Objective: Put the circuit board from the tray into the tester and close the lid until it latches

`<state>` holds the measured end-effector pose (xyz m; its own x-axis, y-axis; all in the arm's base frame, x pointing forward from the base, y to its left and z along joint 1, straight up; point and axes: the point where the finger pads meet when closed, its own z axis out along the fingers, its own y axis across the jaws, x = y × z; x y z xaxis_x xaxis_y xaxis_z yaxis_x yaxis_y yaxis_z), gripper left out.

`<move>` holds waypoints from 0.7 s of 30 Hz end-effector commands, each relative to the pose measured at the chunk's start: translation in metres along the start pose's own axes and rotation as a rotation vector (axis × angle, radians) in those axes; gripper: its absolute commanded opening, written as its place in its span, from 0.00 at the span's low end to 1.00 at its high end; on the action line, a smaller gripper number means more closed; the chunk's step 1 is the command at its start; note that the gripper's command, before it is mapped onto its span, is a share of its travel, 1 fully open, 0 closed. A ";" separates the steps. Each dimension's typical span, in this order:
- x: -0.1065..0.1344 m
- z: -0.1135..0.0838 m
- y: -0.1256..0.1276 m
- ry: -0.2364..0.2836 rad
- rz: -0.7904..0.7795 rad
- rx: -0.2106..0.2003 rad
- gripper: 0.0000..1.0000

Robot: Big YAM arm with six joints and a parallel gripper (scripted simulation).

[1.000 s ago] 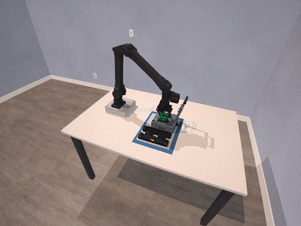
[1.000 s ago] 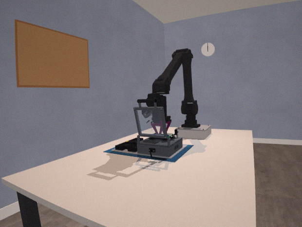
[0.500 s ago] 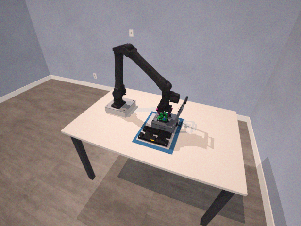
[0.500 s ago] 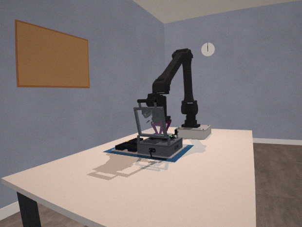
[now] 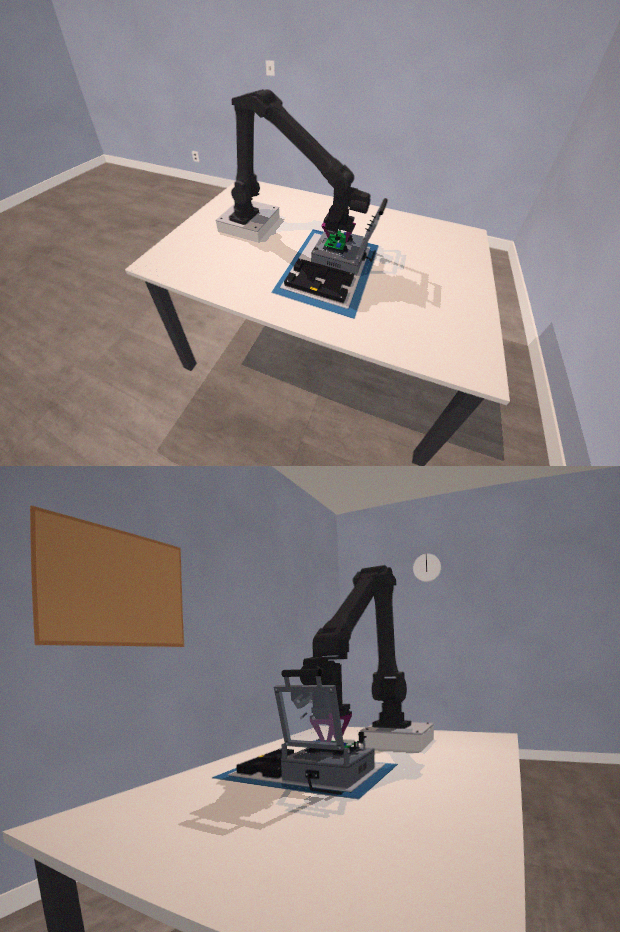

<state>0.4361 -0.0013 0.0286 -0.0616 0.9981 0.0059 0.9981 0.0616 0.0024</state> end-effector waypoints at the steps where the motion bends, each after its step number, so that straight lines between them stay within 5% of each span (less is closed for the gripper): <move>1: 0.007 0.001 0.004 -0.002 -0.006 -0.018 0.72; 21: 0.007 0.001 0.004 -0.002 -0.006 -0.019 0.72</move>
<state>0.4367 -0.0012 0.0280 -0.0616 0.9981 0.0058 0.9981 0.0616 0.0038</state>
